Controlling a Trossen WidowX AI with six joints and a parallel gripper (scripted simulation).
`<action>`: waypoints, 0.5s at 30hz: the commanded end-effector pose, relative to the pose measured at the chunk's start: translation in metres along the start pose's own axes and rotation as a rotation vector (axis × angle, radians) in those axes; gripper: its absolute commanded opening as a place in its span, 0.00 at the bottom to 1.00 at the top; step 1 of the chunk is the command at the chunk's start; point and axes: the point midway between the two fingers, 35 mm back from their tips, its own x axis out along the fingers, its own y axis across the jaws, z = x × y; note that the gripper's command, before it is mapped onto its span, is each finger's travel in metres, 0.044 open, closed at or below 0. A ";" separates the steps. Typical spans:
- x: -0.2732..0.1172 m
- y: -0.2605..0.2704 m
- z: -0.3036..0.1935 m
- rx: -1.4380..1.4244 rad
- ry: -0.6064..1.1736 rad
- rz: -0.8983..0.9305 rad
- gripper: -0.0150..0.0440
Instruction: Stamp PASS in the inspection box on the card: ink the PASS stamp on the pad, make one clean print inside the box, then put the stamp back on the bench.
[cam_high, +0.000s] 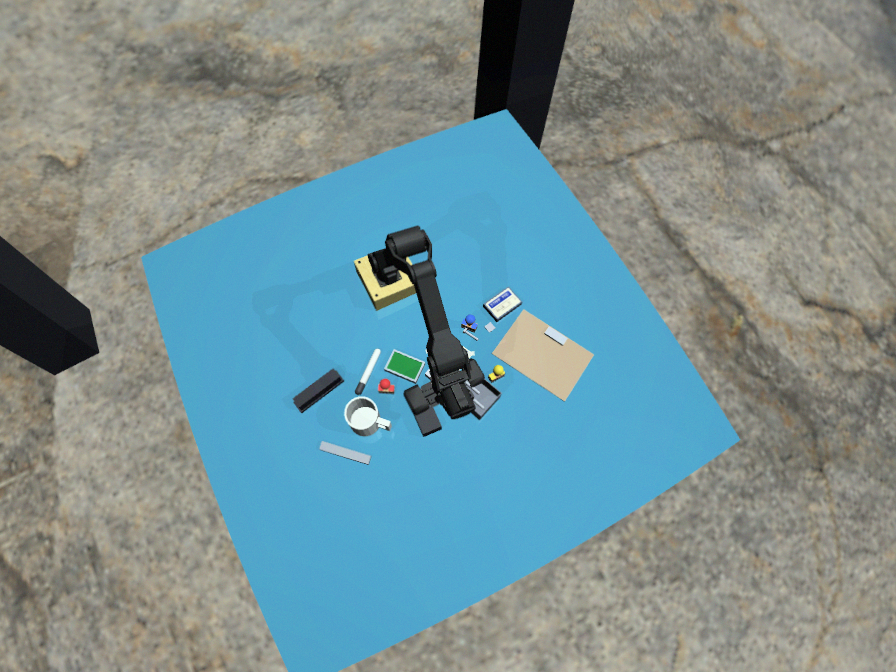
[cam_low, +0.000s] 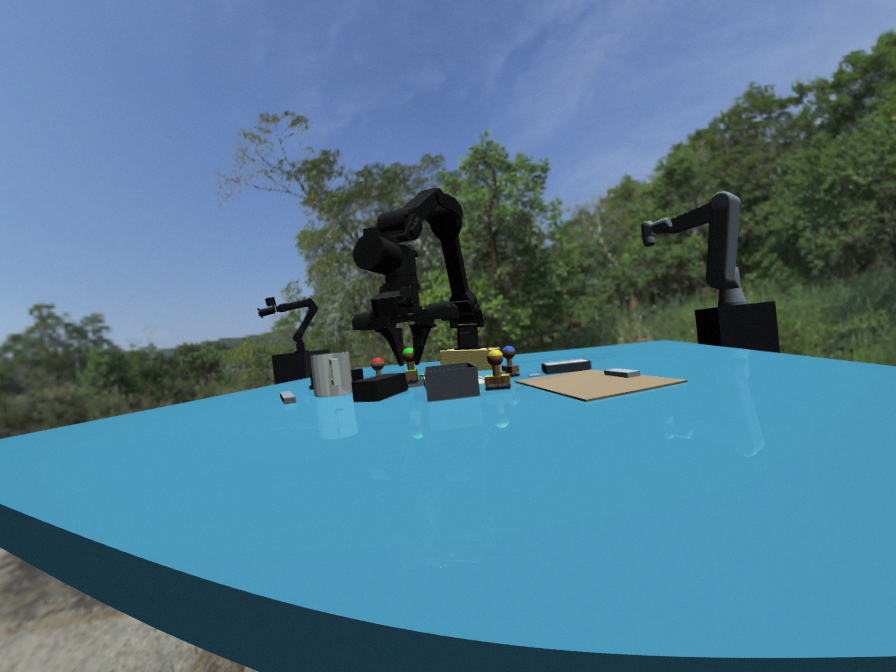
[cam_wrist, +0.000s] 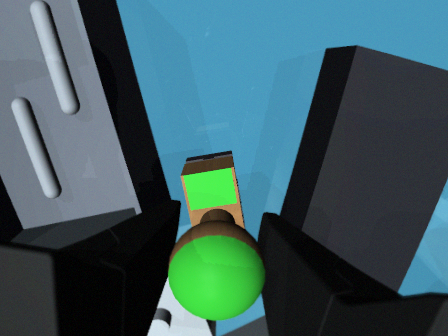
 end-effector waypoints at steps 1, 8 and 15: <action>-0.003 0.000 0.000 -0.003 0.001 -0.002 0.25; -0.006 0.000 0.000 -0.004 0.000 -0.002 0.25; -0.009 0.000 0.000 -0.004 0.000 -0.002 0.25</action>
